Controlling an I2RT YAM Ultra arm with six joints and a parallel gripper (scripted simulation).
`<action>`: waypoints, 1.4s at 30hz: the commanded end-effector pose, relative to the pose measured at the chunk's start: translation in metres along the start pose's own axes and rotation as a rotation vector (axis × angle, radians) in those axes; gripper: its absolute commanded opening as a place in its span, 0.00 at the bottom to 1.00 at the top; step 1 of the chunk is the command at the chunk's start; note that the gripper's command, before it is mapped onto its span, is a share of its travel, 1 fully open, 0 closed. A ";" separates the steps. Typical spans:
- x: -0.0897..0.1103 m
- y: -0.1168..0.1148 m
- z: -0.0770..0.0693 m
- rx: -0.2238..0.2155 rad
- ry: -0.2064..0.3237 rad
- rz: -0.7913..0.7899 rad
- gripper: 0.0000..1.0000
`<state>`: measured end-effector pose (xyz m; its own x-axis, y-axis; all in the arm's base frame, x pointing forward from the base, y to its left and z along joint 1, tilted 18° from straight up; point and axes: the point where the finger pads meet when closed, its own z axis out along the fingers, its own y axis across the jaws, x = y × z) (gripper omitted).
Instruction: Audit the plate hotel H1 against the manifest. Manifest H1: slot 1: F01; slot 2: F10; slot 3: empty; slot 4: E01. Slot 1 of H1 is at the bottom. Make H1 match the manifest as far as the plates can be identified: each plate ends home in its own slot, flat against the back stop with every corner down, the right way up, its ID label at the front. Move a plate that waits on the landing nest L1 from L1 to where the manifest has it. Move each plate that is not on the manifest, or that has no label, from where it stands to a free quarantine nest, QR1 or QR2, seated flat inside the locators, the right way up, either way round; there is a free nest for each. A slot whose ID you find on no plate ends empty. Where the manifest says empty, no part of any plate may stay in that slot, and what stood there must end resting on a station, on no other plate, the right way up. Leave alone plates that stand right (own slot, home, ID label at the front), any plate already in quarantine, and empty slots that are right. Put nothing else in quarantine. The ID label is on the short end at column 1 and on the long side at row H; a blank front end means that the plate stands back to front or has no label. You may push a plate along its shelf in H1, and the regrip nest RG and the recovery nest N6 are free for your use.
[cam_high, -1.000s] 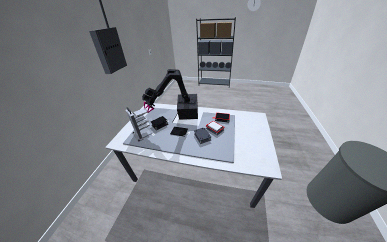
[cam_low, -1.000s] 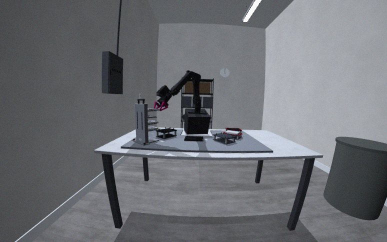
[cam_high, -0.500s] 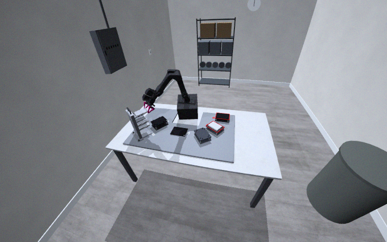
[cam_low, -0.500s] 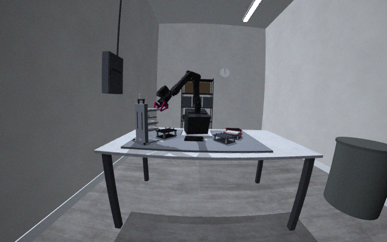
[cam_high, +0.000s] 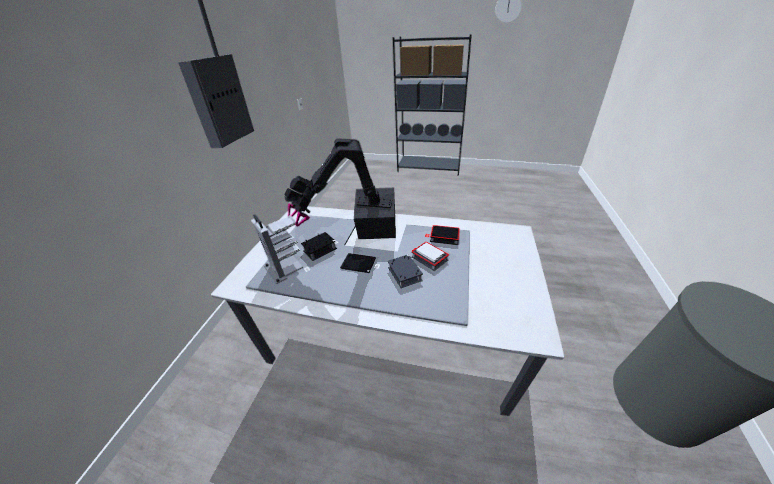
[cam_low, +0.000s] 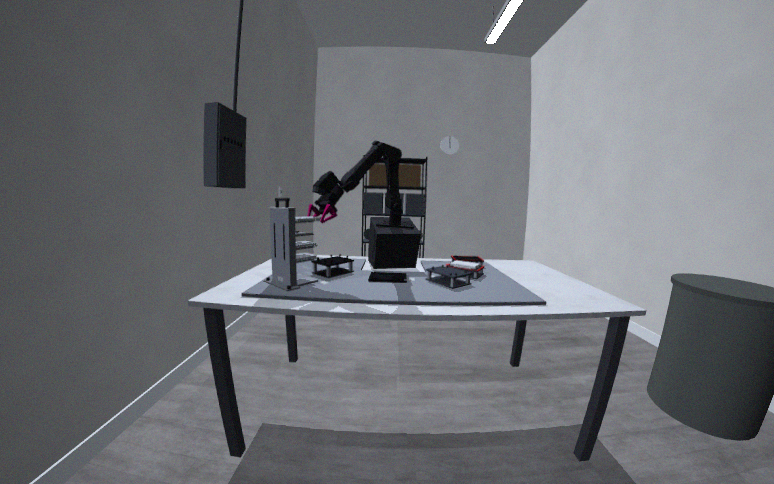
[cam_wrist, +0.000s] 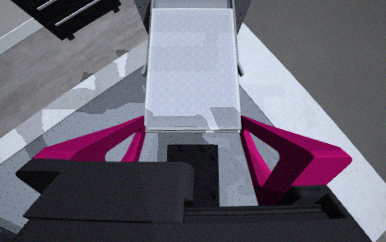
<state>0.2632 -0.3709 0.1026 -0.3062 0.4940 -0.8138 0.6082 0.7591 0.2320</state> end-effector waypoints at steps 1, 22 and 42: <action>-0.005 -0.001 -0.002 0.003 -0.012 -0.005 1.00; -0.005 -0.001 -0.002 0.003 -0.012 -0.005 1.00; 0.009 -0.001 -0.030 0.003 -0.011 -0.005 1.00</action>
<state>0.2400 -0.3525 0.1020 -0.3108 0.5044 -0.8056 0.6119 0.7548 0.2366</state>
